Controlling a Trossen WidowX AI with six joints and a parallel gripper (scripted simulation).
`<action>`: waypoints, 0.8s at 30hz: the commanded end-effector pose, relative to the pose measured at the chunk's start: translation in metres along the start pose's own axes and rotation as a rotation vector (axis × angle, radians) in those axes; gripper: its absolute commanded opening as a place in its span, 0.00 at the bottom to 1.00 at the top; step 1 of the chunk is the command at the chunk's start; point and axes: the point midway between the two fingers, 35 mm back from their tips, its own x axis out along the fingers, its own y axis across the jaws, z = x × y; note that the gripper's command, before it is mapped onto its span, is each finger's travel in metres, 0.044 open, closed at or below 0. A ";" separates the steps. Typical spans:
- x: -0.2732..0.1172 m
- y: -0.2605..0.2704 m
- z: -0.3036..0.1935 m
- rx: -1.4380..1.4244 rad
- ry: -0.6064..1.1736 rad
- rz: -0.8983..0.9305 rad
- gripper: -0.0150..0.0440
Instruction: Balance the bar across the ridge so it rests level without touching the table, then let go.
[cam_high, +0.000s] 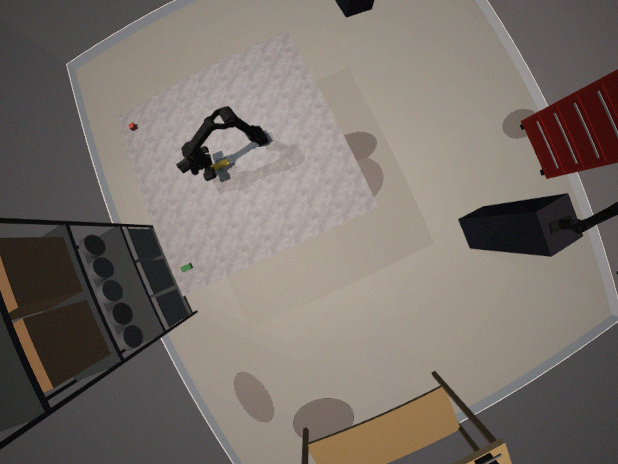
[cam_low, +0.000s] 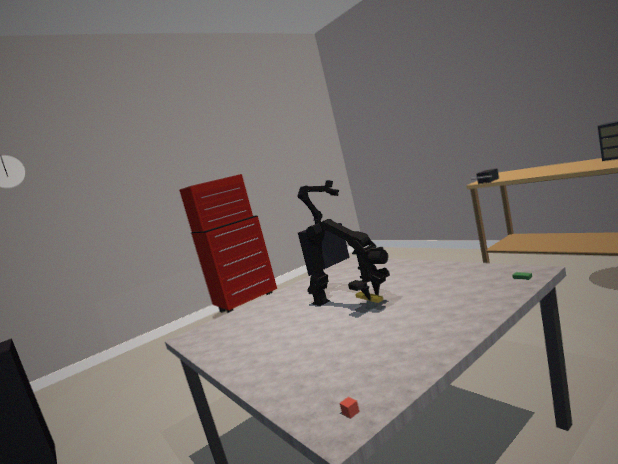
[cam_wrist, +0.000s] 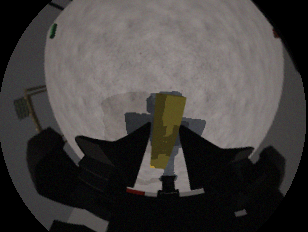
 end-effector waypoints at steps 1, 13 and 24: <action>0.000 0.000 0.000 0.000 0.000 0.000 0.70; -0.018 0.001 0.003 0.000 0.000 0.000 1.00; -0.100 0.000 0.000 0.000 0.000 0.000 1.00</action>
